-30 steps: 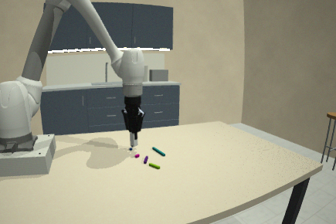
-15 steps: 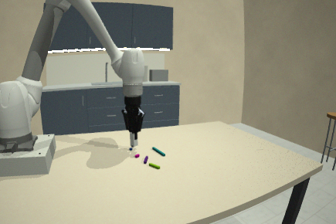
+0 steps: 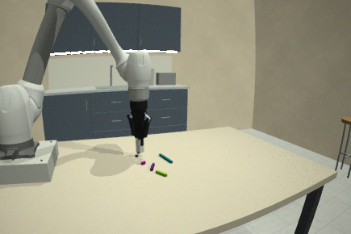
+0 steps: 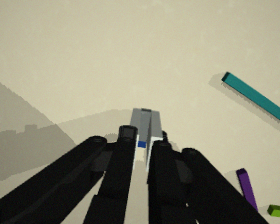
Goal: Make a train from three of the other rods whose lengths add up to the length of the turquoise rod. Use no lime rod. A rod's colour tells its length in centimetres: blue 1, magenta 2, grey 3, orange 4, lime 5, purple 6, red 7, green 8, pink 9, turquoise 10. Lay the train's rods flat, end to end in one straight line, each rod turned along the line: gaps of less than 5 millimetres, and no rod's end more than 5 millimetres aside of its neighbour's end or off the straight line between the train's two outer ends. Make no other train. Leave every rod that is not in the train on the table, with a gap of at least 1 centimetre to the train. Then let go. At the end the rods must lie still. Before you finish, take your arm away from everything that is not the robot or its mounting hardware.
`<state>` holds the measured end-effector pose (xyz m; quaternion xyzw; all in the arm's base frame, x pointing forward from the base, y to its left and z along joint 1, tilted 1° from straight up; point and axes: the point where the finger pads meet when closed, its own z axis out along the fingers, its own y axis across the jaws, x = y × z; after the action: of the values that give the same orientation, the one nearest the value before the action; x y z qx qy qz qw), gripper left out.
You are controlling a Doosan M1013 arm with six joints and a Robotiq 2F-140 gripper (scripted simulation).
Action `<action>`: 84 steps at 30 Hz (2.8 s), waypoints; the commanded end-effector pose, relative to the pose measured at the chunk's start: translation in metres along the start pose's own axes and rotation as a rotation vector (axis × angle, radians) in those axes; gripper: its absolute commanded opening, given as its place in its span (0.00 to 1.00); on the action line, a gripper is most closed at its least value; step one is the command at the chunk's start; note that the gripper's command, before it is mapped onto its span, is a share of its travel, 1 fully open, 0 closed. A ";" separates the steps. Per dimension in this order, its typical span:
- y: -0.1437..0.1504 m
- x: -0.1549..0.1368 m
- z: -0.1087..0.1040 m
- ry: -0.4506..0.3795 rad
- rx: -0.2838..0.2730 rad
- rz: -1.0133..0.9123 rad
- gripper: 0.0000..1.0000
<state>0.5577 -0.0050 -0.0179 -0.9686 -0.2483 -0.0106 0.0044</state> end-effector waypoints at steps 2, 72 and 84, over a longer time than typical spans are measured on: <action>-0.001 -0.004 0.003 -0.003 0.005 0.003 0.03; -0.001 -0.004 0.015 -0.003 0.005 0.003 0.03; -0.001 -0.004 0.015 -0.003 0.005 0.003 0.03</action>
<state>0.5581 -0.0053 -0.0296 -0.9686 -0.2484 -0.0106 0.0042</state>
